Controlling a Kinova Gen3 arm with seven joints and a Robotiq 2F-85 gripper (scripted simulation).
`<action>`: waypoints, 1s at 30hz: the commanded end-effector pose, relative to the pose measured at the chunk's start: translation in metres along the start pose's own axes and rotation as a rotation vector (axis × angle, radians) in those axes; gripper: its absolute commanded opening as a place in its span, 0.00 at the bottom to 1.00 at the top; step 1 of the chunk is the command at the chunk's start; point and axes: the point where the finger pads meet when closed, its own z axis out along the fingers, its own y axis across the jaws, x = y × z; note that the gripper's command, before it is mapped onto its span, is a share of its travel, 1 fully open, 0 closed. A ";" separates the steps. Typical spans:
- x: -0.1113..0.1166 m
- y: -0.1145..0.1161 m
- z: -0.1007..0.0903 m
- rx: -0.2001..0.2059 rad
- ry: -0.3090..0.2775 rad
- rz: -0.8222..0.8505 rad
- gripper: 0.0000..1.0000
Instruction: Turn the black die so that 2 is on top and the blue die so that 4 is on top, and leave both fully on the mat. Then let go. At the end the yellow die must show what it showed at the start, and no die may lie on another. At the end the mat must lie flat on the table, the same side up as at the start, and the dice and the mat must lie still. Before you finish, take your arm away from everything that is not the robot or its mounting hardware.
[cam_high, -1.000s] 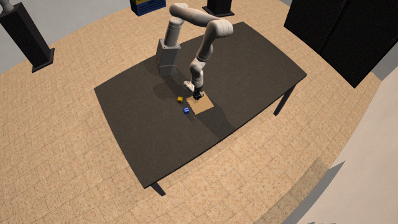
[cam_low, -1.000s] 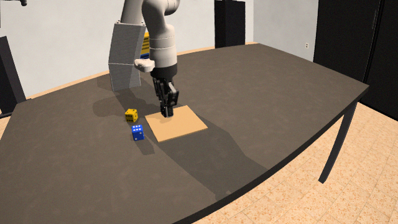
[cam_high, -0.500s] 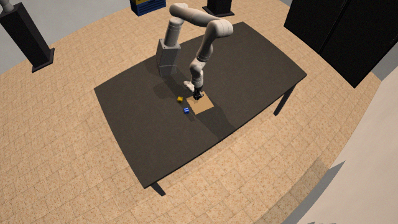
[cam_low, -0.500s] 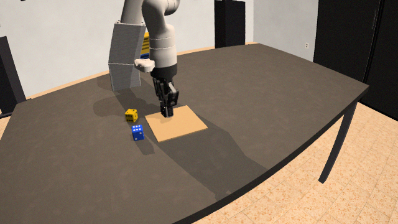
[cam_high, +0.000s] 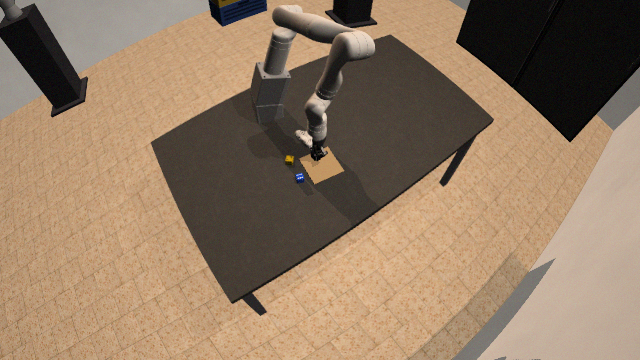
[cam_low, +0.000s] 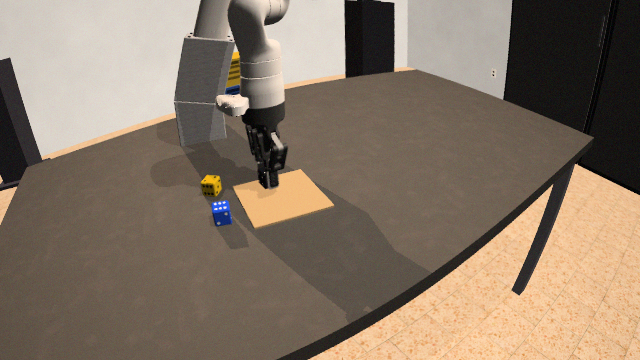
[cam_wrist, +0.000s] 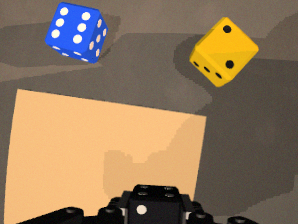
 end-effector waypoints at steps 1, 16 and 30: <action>0.000 -0.001 0.000 0.001 0.000 0.000 0.26; 0.000 -0.001 0.000 0.001 0.000 0.000 0.42; 0.000 -0.001 -0.001 0.001 0.000 0.000 0.46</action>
